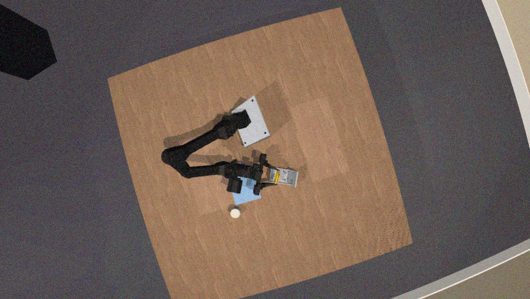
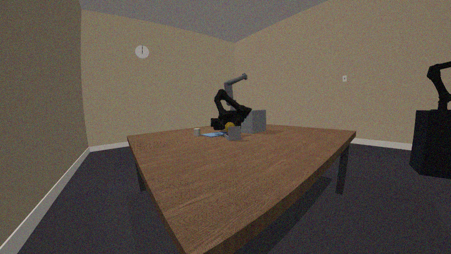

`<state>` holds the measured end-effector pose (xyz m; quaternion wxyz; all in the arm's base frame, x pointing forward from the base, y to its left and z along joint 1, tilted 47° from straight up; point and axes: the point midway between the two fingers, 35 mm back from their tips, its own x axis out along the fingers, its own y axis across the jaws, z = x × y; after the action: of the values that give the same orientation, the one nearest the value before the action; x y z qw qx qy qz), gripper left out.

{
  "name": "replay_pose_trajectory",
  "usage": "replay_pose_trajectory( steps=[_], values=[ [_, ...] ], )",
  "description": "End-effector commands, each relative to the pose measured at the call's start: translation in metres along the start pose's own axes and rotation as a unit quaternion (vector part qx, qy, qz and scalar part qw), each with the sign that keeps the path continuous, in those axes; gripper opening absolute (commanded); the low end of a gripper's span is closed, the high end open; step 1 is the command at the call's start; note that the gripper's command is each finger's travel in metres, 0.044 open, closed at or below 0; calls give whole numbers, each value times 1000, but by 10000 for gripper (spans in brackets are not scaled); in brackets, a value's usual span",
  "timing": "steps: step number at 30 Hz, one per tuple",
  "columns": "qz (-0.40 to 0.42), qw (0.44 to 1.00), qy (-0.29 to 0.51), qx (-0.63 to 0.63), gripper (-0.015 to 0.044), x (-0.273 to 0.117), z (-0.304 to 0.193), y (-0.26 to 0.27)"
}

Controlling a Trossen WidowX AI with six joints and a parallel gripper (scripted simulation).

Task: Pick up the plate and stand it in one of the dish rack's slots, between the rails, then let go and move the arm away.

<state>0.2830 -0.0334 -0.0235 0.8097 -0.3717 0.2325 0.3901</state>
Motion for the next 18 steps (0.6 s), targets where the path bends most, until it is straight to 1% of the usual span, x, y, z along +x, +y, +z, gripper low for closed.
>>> replay_pose_trajectory(
  steps=[1, 4, 18],
  values=[
    [3, 1000, 1, 4, 0, 2, -7, 4],
    [0, 1000, 0, 0, 0, 3, -19, 5],
    [1, 1000, 4, 4, 0, 2, -15, 5]
  ],
)
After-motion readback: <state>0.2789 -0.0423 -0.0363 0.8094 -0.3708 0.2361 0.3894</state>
